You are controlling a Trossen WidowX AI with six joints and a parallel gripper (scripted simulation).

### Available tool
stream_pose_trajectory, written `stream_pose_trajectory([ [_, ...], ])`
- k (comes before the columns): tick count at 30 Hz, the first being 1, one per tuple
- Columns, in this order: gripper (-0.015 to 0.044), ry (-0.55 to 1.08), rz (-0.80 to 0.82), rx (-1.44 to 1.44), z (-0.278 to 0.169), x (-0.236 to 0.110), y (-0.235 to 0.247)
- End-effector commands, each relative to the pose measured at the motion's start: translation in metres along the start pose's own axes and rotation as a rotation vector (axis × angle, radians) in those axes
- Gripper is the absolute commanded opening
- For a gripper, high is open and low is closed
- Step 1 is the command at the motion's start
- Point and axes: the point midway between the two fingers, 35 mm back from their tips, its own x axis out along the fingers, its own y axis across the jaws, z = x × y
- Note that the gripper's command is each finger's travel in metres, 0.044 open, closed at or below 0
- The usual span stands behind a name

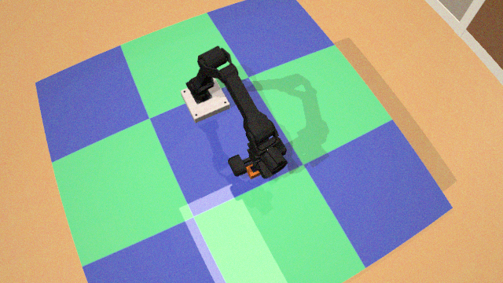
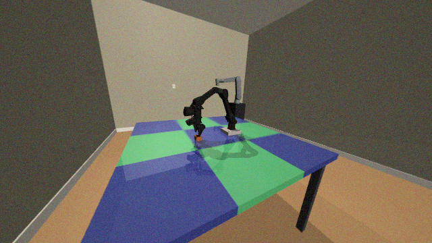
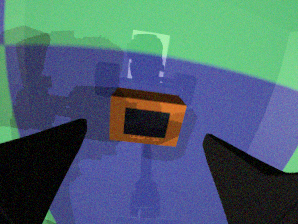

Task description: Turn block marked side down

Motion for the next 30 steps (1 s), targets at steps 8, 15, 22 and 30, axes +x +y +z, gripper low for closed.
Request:
stream_pose_trajectory([
  [8, 0.044, 0.002, 0.003, -0.004, 0.0, 0.018, 0.0],
  [15, 0.044, 0.002, 0.003, -0.004, 0.0, 0.029, 0.0],
  [22, 0.0361, 0.002, 0.003, -0.004, 0.0, 0.033, 0.0],
  [30, 0.0269, 0.002, 0.003, -0.004, 0.0, 0.033, 0.0],
])
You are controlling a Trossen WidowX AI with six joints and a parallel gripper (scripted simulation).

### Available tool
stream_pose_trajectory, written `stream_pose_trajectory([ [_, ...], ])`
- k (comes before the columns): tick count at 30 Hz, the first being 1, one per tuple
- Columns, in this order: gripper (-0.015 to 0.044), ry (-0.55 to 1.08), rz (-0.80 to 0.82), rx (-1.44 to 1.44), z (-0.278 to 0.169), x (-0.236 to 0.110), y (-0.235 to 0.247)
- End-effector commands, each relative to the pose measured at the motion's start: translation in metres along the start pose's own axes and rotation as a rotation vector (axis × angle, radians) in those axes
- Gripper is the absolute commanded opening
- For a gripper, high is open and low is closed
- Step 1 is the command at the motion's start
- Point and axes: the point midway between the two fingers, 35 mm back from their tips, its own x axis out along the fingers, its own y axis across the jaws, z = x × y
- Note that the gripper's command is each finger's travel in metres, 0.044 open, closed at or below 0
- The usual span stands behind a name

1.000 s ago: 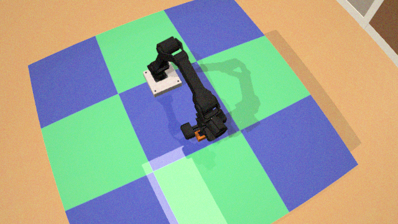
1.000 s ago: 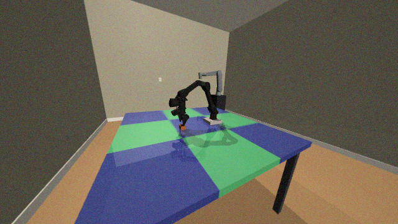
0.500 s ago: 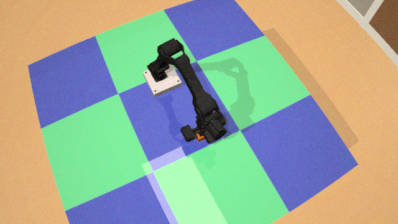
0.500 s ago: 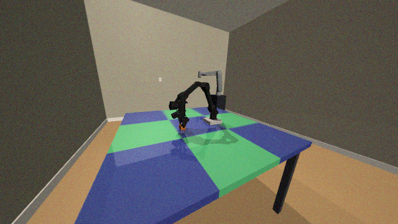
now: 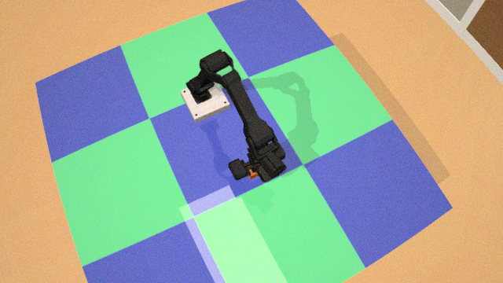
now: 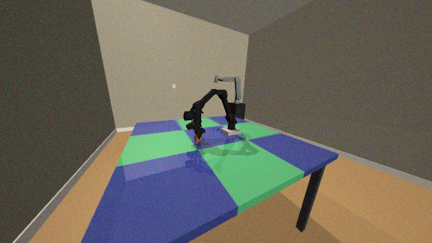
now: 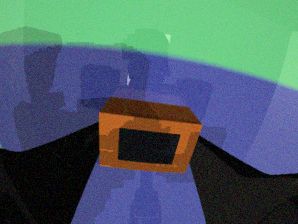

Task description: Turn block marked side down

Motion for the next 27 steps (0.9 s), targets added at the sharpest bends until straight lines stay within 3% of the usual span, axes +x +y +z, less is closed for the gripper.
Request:
stream_pose_trajectory([
  [1, 0.0262, -0.001, 0.001, -0.004, 0.0, 0.001, 0.0],
  [16, 0.0162, -0.001, 0.001, -0.004, 0.0, 0.001, 0.0],
  [22, 0.0005, -0.001, 0.001, -0.004, 0.0, -0.028, 0.0],
  [27, 0.0, -0.003, 0.001, -0.004, 0.0, -0.029, 0.0],
])
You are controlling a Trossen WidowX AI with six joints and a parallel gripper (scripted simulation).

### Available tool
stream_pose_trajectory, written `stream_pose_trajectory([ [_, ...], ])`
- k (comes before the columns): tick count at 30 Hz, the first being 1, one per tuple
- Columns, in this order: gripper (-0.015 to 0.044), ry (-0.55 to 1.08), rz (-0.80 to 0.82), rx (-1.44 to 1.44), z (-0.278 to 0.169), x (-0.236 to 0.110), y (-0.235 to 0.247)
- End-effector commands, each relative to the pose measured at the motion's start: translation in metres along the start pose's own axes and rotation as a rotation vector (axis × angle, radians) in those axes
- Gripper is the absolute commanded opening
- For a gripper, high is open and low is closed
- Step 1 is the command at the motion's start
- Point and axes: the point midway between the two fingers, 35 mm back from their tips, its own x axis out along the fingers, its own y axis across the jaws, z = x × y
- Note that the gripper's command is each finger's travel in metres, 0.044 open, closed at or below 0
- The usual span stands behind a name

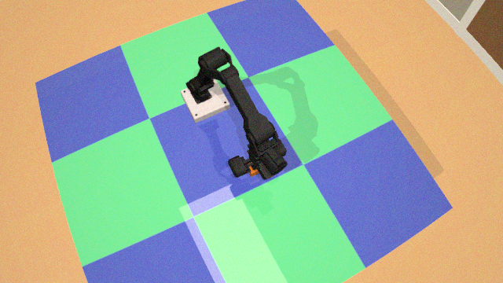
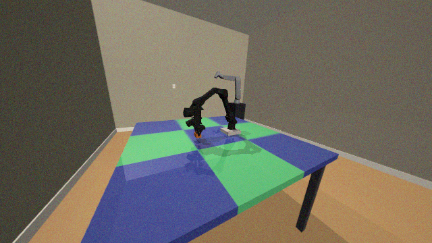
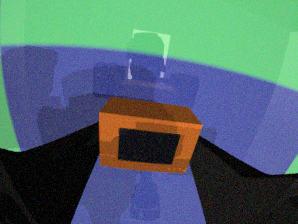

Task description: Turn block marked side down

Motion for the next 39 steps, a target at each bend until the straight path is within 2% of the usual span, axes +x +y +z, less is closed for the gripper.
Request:
stream_pose_trajectory([
  [1, 0.0, -0.014, 0.001, -0.003, 0.0002, -0.004, 0.0003],
  [35, 0.0, -0.533, 0.002, -0.004, -0.0045, 0.0037, 0.0006],
  [39, 0.0, -0.556, 0.003, -0.002, -0.0057, 0.0032, 0.0004],
])
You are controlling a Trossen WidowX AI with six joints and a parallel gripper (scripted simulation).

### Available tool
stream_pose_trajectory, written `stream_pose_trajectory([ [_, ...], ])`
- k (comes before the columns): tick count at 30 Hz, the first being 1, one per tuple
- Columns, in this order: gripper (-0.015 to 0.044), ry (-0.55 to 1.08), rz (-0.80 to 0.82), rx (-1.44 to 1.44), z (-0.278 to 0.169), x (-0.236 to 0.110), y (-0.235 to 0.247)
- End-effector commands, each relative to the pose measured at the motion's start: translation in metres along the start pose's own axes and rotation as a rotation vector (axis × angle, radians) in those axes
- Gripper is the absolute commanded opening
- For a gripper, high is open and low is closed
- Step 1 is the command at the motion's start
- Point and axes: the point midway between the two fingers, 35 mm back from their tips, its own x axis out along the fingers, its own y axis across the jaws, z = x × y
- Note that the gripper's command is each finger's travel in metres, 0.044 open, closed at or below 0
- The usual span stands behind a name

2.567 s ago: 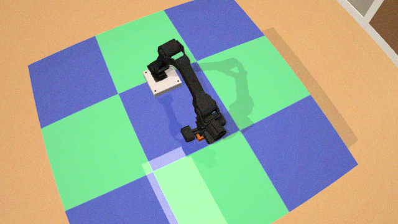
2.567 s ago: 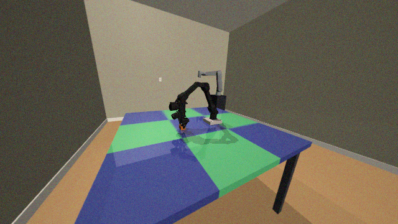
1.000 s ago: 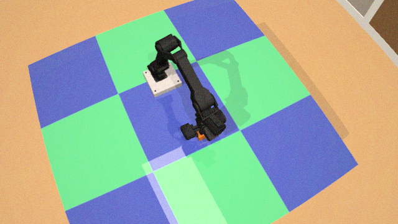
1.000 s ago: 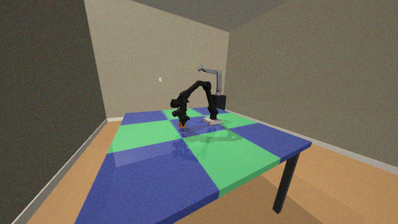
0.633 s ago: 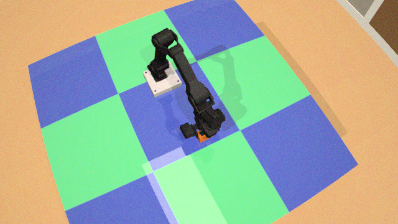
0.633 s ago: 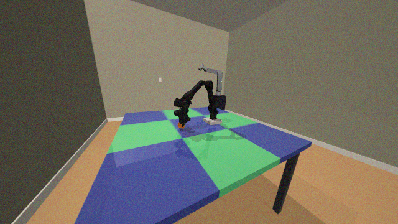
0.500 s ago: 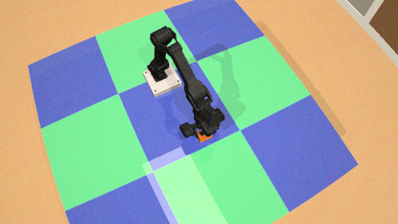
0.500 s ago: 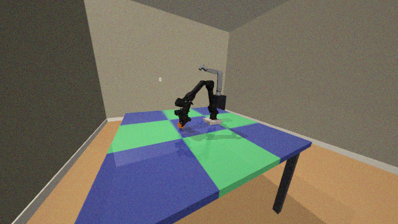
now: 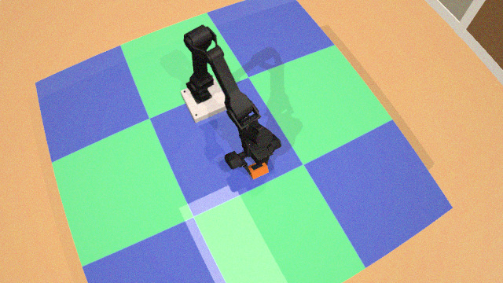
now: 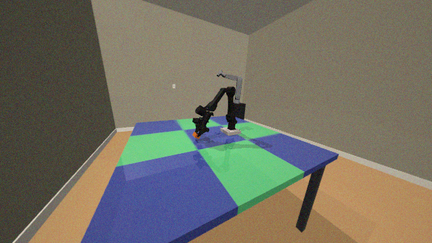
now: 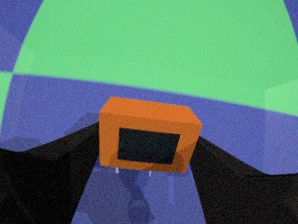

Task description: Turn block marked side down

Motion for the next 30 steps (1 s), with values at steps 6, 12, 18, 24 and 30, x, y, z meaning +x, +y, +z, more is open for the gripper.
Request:
stream_pose_trajectory([
  [6, 0.0, -0.068, -0.001, 0.003, 0.004, 0.004, 0.0],
  [12, 0.0, -0.157, -0.001, -0.001, 0.004, 0.019, 0.002],
  [18, 0.0, -0.246, -0.001, -0.003, 0.003, 0.029, 0.003],
  [24, 0.0, -0.334, -0.001, -0.004, 0.0, 0.034, 0.003],
  [30, 0.0, -0.421, -0.001, -0.003, -0.004, 0.035, 0.003],
])
